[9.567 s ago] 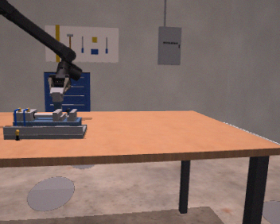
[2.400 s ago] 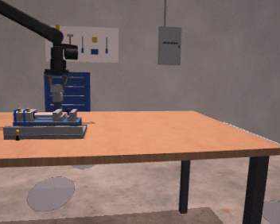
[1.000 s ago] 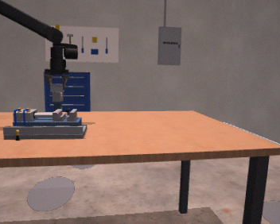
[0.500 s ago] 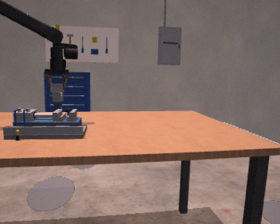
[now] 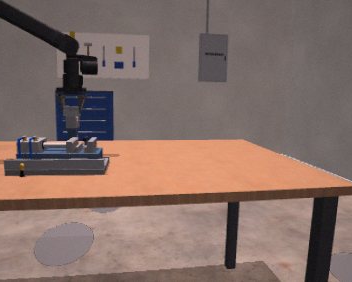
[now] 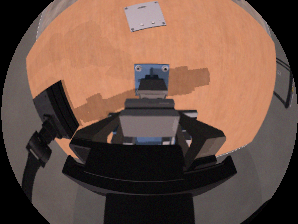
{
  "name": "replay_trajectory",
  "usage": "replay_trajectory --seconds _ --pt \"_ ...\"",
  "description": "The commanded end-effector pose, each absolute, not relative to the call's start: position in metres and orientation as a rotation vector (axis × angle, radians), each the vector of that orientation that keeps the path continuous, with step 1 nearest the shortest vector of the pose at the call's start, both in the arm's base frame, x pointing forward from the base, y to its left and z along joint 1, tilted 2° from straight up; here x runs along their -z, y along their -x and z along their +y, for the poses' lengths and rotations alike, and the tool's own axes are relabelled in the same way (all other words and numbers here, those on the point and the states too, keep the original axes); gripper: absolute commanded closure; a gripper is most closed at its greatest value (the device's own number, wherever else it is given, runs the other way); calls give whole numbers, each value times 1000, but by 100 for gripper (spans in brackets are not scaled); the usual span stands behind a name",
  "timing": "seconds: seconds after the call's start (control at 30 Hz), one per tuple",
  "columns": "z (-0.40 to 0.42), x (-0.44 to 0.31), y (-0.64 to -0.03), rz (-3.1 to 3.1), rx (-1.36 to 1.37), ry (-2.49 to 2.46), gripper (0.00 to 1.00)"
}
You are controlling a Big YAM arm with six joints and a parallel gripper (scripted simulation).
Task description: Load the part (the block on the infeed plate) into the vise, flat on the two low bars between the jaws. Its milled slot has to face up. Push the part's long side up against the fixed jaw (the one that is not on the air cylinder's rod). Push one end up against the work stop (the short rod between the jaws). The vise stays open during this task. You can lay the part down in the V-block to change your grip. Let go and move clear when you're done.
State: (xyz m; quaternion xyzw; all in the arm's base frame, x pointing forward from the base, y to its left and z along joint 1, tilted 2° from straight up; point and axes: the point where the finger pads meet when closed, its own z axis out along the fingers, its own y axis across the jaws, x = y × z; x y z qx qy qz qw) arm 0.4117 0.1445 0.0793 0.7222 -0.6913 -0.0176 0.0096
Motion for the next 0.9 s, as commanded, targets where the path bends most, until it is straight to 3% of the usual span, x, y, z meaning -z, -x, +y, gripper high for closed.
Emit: replay_trajectory --seconds 0.0,0.87 --pt "141 -98 -424 -2204 23 -2294 100" --pt "144 -101 -428 -2270 167 -2369 100"
